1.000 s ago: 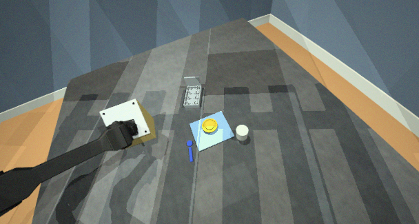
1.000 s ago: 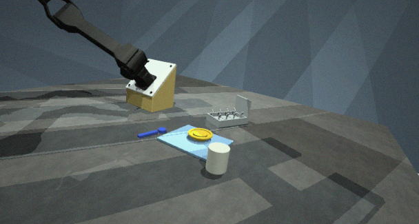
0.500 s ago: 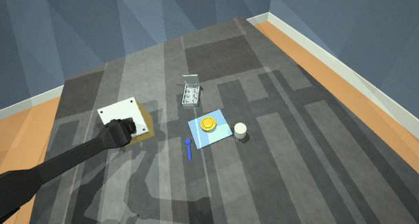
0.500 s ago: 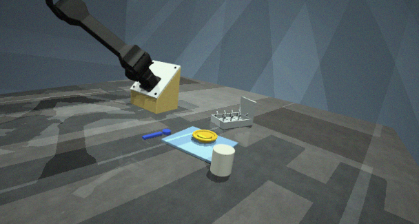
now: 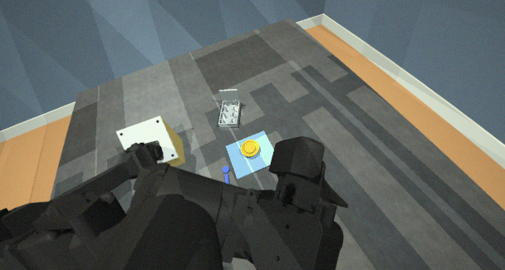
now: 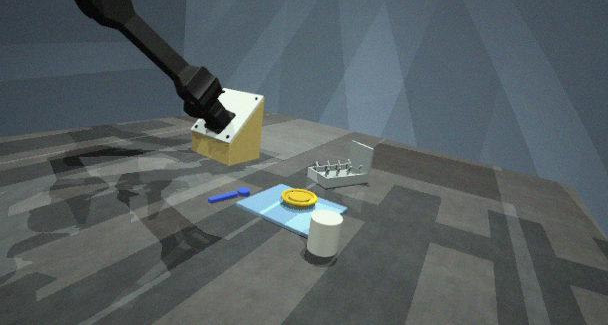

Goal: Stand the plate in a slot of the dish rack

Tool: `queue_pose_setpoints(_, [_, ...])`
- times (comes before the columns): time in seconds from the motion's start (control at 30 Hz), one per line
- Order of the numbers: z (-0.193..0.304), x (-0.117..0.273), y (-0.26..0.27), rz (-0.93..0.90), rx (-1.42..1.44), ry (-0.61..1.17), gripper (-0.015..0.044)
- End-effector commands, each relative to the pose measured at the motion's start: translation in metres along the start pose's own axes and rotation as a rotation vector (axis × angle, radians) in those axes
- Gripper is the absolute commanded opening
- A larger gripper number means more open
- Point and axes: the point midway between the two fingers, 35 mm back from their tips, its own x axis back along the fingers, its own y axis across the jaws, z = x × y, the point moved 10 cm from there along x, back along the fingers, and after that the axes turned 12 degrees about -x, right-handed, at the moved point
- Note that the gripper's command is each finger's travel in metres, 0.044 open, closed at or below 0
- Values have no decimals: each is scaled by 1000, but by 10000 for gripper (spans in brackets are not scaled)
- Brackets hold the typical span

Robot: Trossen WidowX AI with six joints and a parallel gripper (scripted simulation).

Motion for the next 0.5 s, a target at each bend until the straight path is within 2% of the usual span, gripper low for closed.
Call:
queue_pose_setpoints(0.0, [32, -21, 30, -28, 69, 125, 400])
queue_pose_setpoints(0.47, [151, -52, 105, -55, 311, 530, 400])
